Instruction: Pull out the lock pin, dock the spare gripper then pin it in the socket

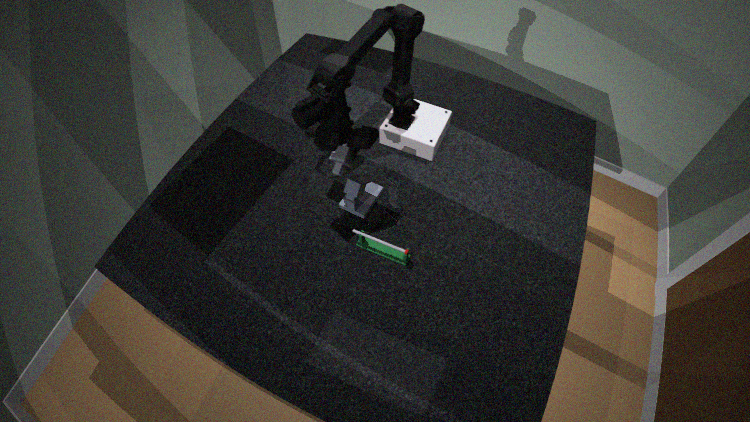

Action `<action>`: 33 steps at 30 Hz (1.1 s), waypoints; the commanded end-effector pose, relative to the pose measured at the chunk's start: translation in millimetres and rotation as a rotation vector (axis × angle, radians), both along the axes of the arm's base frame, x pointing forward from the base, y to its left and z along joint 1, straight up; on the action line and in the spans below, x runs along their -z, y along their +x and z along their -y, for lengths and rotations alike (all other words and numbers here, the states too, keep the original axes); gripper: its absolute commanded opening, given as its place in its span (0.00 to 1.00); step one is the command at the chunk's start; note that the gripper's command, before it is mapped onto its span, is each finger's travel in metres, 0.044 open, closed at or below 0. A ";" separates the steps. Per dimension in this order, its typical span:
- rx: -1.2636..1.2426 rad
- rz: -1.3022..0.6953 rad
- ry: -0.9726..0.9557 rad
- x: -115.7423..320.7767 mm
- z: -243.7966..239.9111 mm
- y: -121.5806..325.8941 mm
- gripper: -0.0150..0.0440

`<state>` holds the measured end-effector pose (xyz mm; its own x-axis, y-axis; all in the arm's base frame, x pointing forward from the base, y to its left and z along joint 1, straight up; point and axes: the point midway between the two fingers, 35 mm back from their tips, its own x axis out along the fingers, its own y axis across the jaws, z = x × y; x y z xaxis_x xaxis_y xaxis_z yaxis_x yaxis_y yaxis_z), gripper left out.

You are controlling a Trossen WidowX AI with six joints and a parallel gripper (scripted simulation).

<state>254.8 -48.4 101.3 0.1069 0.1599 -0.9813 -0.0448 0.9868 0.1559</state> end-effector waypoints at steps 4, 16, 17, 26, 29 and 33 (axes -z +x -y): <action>0.014 -0.114 -0.016 -7.0 -16.2 -3.2 0.25; 0.022 -0.305 -0.086 -20.6 -42.6 -14.1 0.25; 0.022 -0.320 -0.094 -21.9 -44.6 -15.1 0.25; 0.023 -0.425 -0.168 -33.1 -58.9 -22.9 0.25; 0.023 -0.424 -0.167 -32.5 -58.9 -22.3 0.25; 0.022 -0.415 -0.161 -24.4 -59.4 -15.7 0.25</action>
